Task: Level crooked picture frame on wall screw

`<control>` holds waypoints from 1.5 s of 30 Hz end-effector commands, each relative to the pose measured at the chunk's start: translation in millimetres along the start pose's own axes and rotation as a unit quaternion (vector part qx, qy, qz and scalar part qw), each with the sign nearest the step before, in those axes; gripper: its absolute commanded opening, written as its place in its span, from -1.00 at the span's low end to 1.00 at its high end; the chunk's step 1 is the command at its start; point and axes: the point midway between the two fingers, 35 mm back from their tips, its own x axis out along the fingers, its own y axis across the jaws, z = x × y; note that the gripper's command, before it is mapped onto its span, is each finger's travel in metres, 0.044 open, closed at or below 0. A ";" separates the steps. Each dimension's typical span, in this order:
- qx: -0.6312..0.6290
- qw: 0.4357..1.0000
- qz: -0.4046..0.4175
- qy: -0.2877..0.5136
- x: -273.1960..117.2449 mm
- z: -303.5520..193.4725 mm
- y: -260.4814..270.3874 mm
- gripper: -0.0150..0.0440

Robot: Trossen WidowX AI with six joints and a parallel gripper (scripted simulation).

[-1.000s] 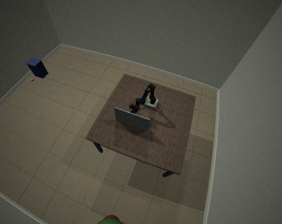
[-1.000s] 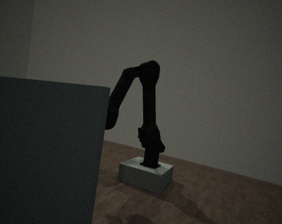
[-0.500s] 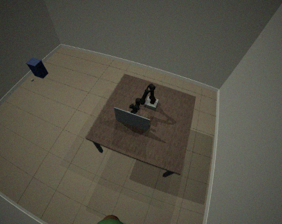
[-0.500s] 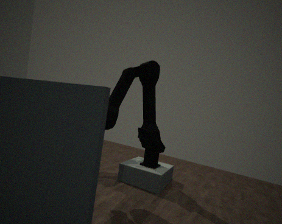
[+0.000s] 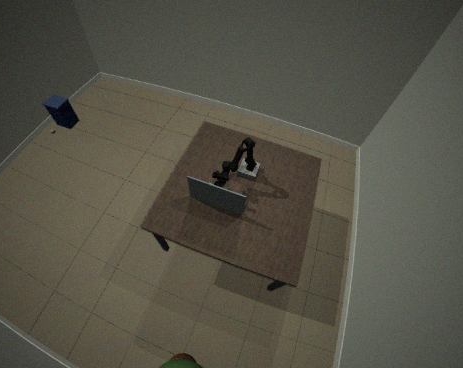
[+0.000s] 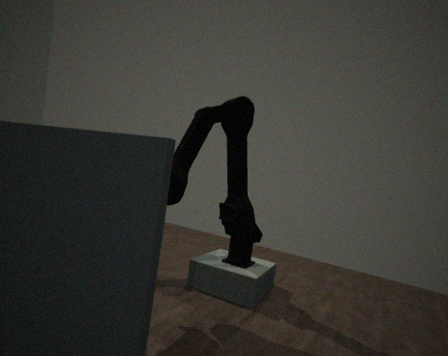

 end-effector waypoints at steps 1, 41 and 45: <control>-0.003 1.000 0.007 -0.004 0.8 5.8 5.8 -0.49; -0.003 1.000 0.007 -0.004 0.8 4.8 3.2 -0.49; -0.003 1.000 0.007 -0.004 0.8 4.9 2.3 -0.49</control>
